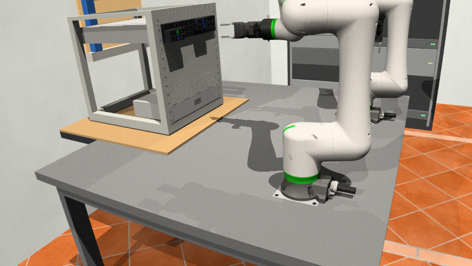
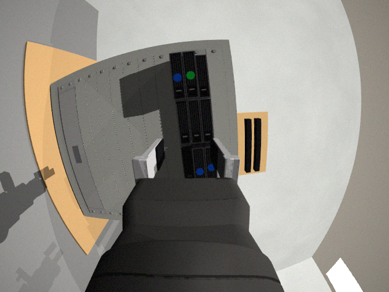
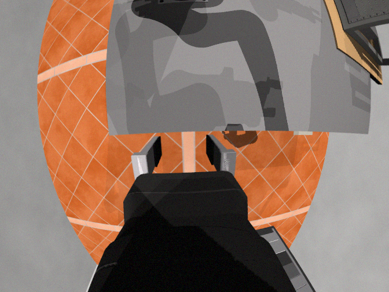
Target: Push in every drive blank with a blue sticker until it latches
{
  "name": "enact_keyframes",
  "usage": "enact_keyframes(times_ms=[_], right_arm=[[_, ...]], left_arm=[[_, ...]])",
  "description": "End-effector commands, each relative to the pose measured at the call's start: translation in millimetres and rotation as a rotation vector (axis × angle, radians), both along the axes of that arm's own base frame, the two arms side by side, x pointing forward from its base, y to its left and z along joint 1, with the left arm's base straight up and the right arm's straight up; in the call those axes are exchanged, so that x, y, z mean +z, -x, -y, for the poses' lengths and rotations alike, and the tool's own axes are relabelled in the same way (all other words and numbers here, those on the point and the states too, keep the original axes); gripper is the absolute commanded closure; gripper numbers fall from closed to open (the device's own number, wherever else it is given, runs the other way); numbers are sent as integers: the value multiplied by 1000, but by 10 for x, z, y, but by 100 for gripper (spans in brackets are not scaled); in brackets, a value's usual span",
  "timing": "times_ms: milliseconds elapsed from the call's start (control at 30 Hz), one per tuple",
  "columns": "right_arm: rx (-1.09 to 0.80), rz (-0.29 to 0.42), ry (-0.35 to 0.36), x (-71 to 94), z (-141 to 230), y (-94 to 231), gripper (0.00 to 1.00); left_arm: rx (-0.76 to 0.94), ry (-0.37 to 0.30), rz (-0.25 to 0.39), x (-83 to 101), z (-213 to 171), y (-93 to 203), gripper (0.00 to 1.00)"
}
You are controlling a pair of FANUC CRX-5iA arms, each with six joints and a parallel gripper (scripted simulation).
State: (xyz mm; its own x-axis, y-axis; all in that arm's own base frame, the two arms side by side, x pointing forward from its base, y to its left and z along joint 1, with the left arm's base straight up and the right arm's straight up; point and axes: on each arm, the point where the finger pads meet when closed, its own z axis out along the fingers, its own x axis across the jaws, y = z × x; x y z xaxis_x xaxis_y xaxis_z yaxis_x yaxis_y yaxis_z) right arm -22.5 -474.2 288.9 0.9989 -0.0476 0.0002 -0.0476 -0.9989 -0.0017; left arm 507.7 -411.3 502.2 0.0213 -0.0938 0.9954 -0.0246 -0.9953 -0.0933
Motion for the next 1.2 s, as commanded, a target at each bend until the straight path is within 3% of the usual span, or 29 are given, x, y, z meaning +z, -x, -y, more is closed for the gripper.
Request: enact_keyframes(times_ms=[0, 367, 1167], right_arm=[[0, 0, 2, 8, 2, 1, 0], [0, 0, 2, 8, 2, 1, 0], [0, 0, 2, 8, 2, 1, 0]], left_arm=[[-1, 16, 5, 31, -5, 12, 0], [-6, 88, 19, 135, -24, 72, 0], [-6, 94, 20, 143, -26, 77, 0]])
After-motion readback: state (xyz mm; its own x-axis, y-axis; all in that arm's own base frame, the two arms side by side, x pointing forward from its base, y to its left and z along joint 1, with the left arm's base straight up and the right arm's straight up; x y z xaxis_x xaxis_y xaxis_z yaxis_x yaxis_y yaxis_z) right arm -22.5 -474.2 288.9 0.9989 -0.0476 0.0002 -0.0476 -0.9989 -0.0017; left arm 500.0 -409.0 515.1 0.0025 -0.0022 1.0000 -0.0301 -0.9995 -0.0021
